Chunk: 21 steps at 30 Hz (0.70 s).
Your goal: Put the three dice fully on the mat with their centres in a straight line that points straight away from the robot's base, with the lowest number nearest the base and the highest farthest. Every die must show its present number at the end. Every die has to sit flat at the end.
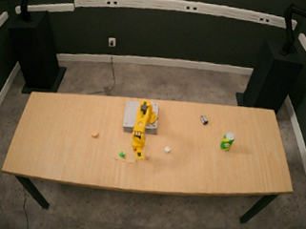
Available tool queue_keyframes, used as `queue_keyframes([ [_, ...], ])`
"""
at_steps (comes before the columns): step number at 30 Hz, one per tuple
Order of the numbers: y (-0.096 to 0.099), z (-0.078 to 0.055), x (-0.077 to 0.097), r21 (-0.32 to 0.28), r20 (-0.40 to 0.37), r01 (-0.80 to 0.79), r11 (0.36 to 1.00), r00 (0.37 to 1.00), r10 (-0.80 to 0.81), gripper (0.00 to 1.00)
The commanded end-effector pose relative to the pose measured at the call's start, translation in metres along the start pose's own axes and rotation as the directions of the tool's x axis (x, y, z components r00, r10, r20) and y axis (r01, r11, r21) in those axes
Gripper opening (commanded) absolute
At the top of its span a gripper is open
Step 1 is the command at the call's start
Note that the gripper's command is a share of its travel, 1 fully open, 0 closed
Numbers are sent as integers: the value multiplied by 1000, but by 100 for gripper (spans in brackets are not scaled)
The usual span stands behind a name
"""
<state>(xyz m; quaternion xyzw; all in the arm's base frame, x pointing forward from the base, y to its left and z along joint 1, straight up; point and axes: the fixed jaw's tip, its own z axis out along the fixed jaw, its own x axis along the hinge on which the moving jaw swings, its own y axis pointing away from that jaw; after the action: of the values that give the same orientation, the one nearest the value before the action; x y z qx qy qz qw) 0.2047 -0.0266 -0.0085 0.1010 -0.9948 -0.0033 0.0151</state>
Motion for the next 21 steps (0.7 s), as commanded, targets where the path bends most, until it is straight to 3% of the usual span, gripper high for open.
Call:
queue_keyframes([
  [1, -12, -2, 3, 2, 13, -63, 998, 998, 63, 0],
  [10, -51, -2, 25, -4, 16, -276, 961, 961, 276, 0],
  [21, -59, -7, 30, 1, 34, -326, 945, 945, 326, 0],
])
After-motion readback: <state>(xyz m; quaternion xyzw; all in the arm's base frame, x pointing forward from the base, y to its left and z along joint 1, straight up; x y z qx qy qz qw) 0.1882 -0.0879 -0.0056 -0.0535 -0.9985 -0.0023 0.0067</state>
